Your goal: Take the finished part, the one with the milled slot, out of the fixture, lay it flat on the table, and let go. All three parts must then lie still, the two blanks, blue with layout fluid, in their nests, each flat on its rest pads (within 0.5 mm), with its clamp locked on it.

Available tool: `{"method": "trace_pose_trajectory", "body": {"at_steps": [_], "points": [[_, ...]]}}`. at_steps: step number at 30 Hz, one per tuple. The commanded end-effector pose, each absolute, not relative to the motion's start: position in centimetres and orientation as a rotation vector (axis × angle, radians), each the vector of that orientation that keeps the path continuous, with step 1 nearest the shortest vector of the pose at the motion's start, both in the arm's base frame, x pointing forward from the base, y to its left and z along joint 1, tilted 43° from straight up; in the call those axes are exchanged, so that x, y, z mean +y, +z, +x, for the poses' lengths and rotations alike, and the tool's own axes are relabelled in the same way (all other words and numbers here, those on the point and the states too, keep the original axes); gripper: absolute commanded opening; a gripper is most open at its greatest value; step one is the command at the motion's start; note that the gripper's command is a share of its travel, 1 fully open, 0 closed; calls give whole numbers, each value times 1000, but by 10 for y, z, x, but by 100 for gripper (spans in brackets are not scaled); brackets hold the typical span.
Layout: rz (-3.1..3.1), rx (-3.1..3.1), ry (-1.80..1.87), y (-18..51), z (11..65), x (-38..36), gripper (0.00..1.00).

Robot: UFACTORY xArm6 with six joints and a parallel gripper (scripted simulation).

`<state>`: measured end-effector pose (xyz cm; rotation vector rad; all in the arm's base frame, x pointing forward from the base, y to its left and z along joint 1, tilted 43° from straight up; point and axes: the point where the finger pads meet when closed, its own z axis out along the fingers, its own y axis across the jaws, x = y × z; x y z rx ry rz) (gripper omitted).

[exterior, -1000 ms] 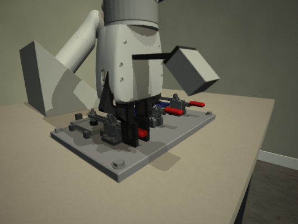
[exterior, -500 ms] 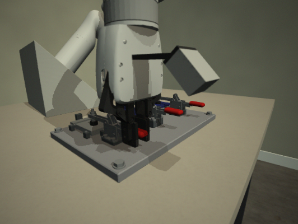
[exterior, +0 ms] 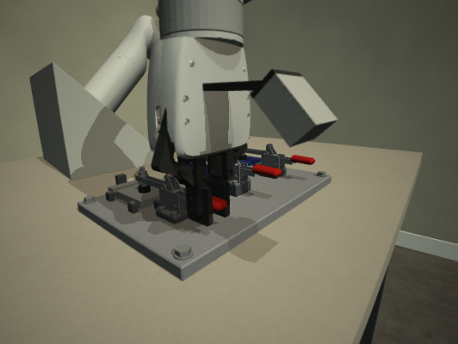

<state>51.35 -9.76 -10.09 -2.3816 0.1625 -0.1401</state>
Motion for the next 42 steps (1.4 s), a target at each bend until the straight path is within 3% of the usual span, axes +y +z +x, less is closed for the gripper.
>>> {"method": "trace_pose_trajectory", "body": {"at_steps": [1, 42], "points": [[-2383, 163, -145, -99, 514, -100, 0], [-2383, 163, -145, -86, 499, -111, 0]]}}
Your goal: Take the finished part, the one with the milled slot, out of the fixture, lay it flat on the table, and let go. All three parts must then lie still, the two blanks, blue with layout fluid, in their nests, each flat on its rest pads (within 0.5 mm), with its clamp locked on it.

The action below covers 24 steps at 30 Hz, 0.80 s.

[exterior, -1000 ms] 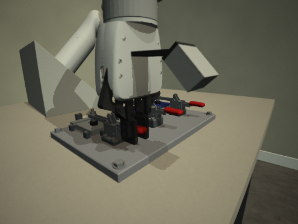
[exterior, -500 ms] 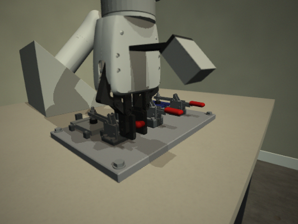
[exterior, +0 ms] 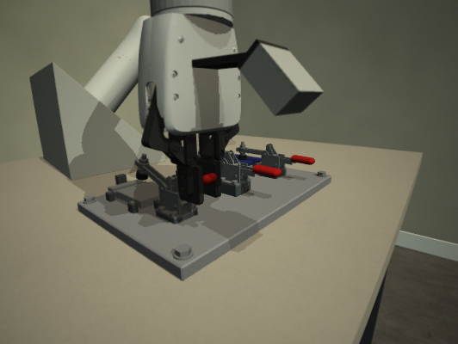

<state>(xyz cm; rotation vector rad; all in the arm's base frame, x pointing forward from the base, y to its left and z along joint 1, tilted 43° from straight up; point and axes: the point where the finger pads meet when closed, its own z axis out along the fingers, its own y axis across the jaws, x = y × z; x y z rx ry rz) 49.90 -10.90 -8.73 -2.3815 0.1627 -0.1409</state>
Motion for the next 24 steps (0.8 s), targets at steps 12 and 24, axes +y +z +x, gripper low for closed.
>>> {"method": "trace_pose_trajectory", "body": {"at_steps": [12, 24], "points": [[-2383, 163, -145, -82, 490, -114, 0], [-2383, 163, -145, -80, 482, -115, 0]]}}
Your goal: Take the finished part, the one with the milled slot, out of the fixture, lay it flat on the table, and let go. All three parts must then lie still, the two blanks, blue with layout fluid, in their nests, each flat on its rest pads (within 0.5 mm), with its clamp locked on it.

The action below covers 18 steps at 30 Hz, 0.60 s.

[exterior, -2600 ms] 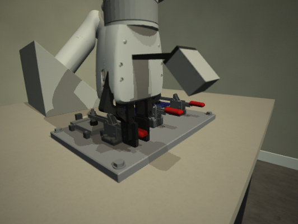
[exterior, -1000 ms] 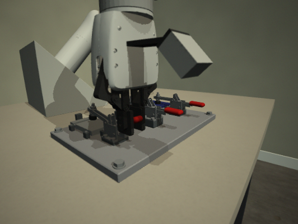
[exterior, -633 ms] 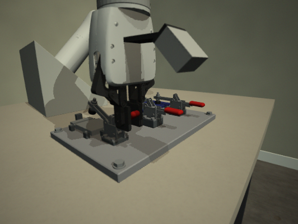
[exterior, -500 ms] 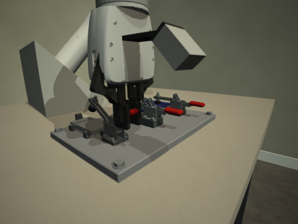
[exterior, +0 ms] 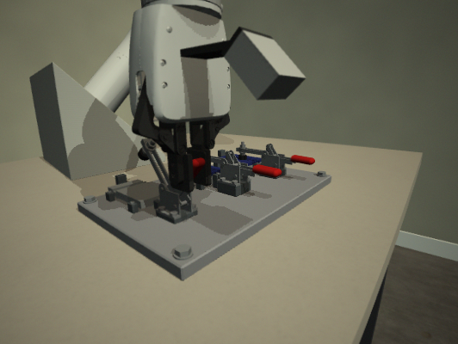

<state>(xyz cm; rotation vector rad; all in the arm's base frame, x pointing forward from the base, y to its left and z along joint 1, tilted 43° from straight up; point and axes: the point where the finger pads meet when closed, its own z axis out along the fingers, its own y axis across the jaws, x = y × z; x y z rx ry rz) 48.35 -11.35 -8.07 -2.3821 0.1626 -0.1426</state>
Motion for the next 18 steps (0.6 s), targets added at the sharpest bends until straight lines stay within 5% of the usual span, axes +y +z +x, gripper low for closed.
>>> {"method": "trace_pose_trajectory", "body": {"at_steps": [1, 18], "points": [[-2383, 163, -145, -80, 481, -115, 0], [-2383, 163, -145, -79, 471, -115, 0]]}}
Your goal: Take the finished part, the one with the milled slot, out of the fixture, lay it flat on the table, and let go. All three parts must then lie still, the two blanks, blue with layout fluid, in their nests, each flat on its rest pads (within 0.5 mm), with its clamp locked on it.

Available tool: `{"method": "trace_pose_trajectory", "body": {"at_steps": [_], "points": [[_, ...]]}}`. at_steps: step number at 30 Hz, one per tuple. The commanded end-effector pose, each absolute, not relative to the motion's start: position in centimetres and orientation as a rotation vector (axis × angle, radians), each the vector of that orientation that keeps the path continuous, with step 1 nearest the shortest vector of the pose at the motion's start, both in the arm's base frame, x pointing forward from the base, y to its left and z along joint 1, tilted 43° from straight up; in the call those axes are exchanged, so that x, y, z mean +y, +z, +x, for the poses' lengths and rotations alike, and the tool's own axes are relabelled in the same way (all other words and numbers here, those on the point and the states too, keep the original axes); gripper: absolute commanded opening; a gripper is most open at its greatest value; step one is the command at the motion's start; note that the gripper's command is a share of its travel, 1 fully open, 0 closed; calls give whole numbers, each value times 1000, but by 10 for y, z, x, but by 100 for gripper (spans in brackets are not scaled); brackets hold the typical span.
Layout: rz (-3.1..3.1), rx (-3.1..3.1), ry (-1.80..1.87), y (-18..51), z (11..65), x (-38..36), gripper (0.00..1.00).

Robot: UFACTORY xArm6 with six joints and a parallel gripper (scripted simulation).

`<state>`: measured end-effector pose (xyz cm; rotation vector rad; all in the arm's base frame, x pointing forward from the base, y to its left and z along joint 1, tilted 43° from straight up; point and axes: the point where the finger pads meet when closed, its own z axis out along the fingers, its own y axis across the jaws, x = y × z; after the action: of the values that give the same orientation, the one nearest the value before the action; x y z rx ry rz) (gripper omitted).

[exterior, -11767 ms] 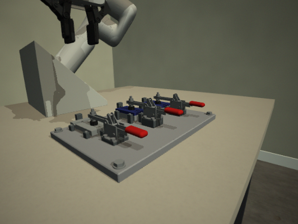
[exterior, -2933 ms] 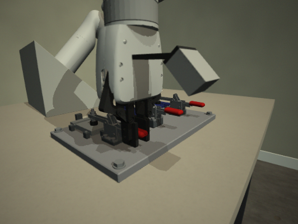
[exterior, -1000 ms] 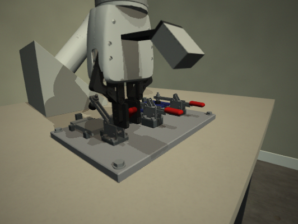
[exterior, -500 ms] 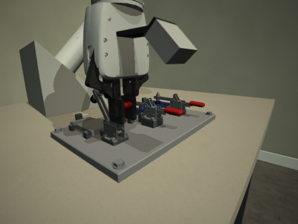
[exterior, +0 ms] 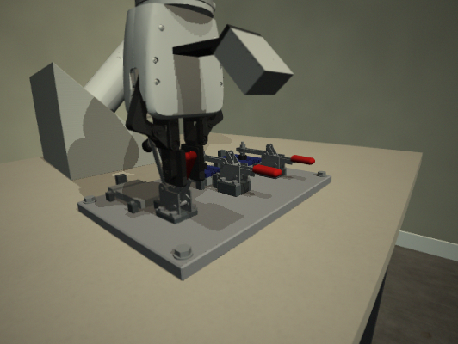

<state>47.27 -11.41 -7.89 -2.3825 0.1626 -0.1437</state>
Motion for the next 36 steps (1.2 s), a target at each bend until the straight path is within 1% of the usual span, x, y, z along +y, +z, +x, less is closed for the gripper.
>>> {"method": "trace_pose_trajectory", "body": {"at_steps": [1, 36], "points": [[-2383, 163, -145, -78, 471, -115, 0], [-2383, 163, -145, -79, 462, -113, 0]]}}
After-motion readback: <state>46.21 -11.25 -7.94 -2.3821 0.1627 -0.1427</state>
